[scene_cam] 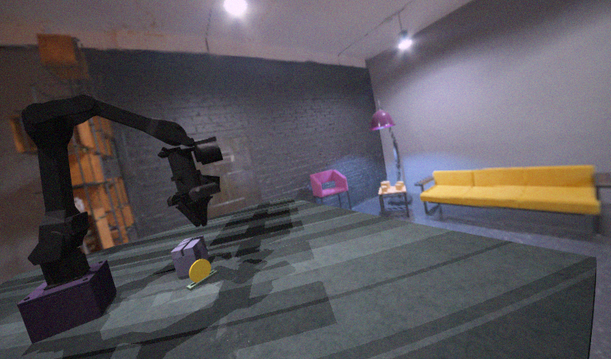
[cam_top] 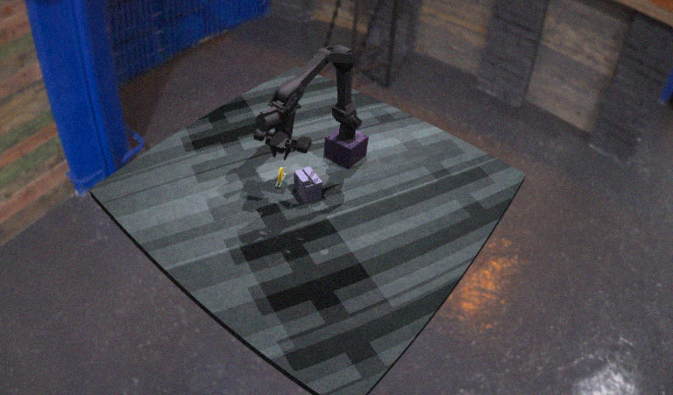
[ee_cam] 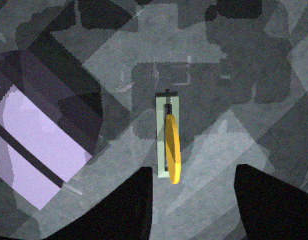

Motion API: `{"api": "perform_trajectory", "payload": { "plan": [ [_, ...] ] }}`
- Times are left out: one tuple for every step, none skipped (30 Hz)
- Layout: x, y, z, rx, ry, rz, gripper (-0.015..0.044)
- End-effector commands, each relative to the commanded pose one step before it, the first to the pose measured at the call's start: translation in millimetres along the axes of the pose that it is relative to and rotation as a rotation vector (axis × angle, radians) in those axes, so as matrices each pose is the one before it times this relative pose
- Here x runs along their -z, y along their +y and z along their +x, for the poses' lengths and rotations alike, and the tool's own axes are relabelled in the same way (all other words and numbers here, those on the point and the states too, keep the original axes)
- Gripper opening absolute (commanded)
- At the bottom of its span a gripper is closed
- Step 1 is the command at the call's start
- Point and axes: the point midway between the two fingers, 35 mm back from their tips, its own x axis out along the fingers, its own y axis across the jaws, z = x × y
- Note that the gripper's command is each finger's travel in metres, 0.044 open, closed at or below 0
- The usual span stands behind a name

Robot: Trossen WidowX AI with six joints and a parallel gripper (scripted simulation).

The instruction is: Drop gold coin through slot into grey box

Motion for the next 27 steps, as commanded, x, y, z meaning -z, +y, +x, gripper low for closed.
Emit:
{"api": "perform_trajectory", "payload": {
  "plan": [
    [35.2,-6.51,10.32,-0.09001,0.01708,-0.0108,0.0161],
    [1.94,-2.26,1.57,-0.01397,0.00058,-0.0004,0.0161],
    [0.67,-0.78,0.52,-0.00478,0.0001,-0.0001,0.0161],
    [0.0,0.0,0.0,0.0,0.0,0.0,0.0161],
    [0.0,0.0,0.0,0.0,0.0,0.0,0.0161],
    [0.0,0.0,0.0,0.0,0.0,0.0,0.0161],
    [-0.17,-0.1,2.87,-0.00012,0.00004,-0.0002,0.0161],
    [-0.36,-0.19,8.55,-0.00026,0.00009,-0.0004,0.0161],
    [-0.12,-0.04,12.66,-0.00003,0.00007,0.0,0.0161],
    [0.19,0.12,8.31,0.00028,-0.00002,0.0004,0.0161],
    [0.11,0.08,2.75,0.0001,0.0,0.0001,0.0161],
    [0.0,0.0,0.0,0.0,0.0,0.0,0.0161],
    [0.0,0.0,0.0,0.0,0.0,0.0,0.0161],
    [-0.13,-0.06,1.21,0.0,0.0,0.0,0.0161],
    [-0.36,-0.16,3.62,0.00001,-0.00001,0.0,0.0161],
    [-0.46,-0.17,5.42,0.0,-0.00001,0.0,0.0161],
    [-0.26,-0.07,3.6,0.0,0.0,0.0,0.0161],
    [-0.08,-0.02,1.2,0.0,0.0,0.0,0.0161],
    [-0.02,-0.02,0.27,0.0,0.0,0.0,0.0161],
    [-0.07,-0.06,0.81,0.0,0.0,0.0,0.0161],
    [-0.11,-0.09,1.35,0.00001,0.0,0.0,0.0161],
    [-0.13,-0.11,1.64,0.00001,0.0,0.0,0.0161],
    [-0.12,-0.1,1.64,0.00001,0.0,0.0,0.0161],
    [-0.12,-0.09,1.64,0.0,0.0,0.0,0.0161],
    [-0.11,-0.09,1.63,0.0,0.0,0.0,0.0161],
    [-0.1,-0.08,1.63,0.0,0.0,0.0,0.0161],
    [-0.09,-0.07,1.63,0.0,0.0,0.0,0.0161]
  ]
}}
